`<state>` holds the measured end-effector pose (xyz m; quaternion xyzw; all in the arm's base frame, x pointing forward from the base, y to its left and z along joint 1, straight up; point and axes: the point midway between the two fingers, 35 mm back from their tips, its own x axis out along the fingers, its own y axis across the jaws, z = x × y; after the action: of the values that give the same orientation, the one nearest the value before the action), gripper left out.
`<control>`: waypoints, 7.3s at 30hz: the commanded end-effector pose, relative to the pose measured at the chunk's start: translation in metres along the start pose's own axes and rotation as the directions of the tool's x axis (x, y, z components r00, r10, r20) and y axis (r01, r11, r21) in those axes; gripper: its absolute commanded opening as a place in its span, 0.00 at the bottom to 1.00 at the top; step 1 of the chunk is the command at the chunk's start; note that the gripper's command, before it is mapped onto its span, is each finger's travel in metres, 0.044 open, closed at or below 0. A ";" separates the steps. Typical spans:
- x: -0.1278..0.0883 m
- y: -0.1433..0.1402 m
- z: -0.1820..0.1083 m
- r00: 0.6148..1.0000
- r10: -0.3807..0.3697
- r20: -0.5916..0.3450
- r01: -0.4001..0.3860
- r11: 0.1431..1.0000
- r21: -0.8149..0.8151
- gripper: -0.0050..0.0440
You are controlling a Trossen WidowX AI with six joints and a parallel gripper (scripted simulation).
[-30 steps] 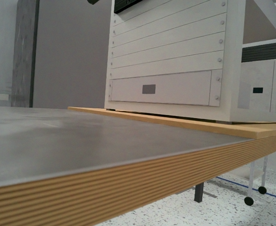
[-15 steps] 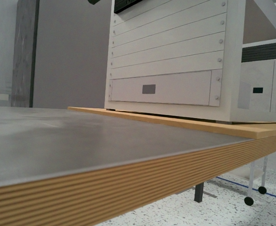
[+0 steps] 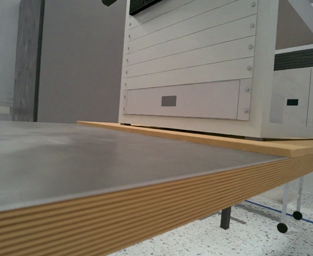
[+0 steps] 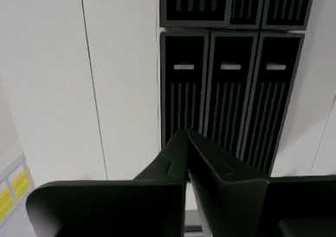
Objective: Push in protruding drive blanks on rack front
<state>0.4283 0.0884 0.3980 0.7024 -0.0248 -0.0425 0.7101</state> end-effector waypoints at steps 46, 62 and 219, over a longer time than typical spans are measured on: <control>0.009 0.011 0.001 1.000 0.023 0.001 -0.023 1.000 0.014 0.00; 0.012 0.011 0.001 1.000 0.023 0.001 -0.023 1.000 0.014 0.00; -0.036 0.010 0.002 1.000 0.023 0.001 -0.023 1.000 0.014 0.00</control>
<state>0.4069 0.0917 0.4008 0.7029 -0.0264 -0.0407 0.7096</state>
